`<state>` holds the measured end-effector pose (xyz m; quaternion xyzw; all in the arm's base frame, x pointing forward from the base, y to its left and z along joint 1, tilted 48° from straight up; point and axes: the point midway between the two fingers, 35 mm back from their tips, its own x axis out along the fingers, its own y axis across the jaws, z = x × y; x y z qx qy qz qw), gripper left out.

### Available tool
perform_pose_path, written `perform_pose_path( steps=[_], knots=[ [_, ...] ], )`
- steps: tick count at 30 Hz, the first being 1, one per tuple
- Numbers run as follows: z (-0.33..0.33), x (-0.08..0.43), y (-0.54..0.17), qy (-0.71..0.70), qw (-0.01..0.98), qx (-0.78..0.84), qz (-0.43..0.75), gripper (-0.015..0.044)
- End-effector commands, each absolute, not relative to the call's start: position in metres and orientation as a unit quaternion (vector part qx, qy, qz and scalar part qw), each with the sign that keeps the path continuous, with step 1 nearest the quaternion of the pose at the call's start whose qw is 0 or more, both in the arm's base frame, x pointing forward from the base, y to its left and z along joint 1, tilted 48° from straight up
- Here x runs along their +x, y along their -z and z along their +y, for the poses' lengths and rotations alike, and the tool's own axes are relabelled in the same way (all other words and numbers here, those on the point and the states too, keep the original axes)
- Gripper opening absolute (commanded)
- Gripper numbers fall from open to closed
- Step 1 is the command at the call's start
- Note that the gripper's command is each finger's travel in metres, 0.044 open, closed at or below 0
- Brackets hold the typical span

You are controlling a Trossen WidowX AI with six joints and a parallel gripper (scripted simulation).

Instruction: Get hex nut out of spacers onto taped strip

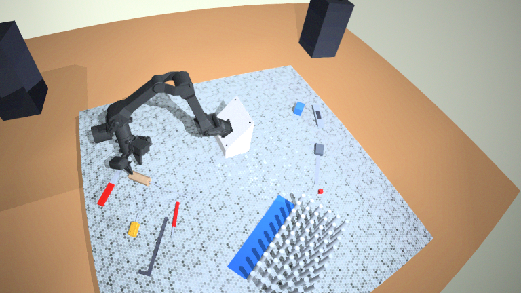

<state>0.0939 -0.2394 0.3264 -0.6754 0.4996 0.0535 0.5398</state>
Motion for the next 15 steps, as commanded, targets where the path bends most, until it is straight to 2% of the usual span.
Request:
perform_pose_path(
  steps=[1, 15],
  knots=[
    [-0.242, 0.095, -0.325, -0.054, 0.539, -0.677, 0.498, 0.028],
    [-0.26, 0.098, -0.311, -0.054, 0.539, -0.677, 0.498, 0.028]
  ],
)
